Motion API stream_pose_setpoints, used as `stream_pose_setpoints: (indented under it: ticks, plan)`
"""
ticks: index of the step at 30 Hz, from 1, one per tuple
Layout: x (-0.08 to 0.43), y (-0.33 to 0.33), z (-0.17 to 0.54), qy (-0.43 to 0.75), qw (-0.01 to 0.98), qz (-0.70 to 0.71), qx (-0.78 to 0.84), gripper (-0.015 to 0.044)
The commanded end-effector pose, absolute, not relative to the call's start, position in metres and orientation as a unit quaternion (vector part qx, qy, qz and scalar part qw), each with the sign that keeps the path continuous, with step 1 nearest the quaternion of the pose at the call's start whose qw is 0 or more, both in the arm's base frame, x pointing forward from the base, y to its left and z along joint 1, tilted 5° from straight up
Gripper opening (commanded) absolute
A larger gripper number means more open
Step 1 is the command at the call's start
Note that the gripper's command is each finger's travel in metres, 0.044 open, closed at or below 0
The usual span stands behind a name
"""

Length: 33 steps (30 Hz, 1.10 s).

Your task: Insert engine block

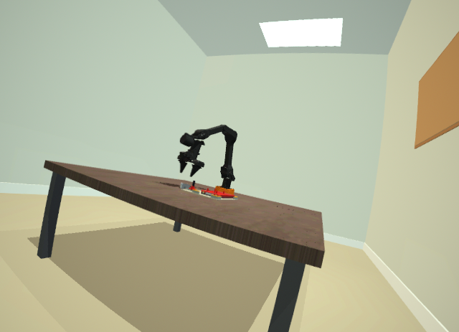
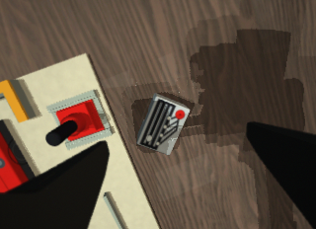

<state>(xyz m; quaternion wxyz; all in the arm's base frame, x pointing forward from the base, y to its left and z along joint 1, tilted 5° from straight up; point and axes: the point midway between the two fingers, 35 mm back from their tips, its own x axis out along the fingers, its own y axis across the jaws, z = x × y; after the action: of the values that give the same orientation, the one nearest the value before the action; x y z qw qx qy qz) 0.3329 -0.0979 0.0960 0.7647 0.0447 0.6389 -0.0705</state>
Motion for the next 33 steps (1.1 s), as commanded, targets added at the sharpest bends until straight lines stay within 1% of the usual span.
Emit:
stream_pose_setpoints:
  ticks: [1,14,20,24,33]
  plan:
    - [0.332,-0.098,0.098,0.644,0.753,-0.099,0.094,0.0440]
    - [0.328,-0.099,0.110,0.641,0.690,-0.212,0.262,0.0440]
    - [0.325,-0.097,0.111,0.641,0.689,-0.214,0.264,0.0440]
    - [0.328,-0.096,0.078,0.641,0.689,-0.214,0.264,0.0440]
    - [0.330,-0.094,0.060,0.641,0.689,-0.214,0.264,0.0440]
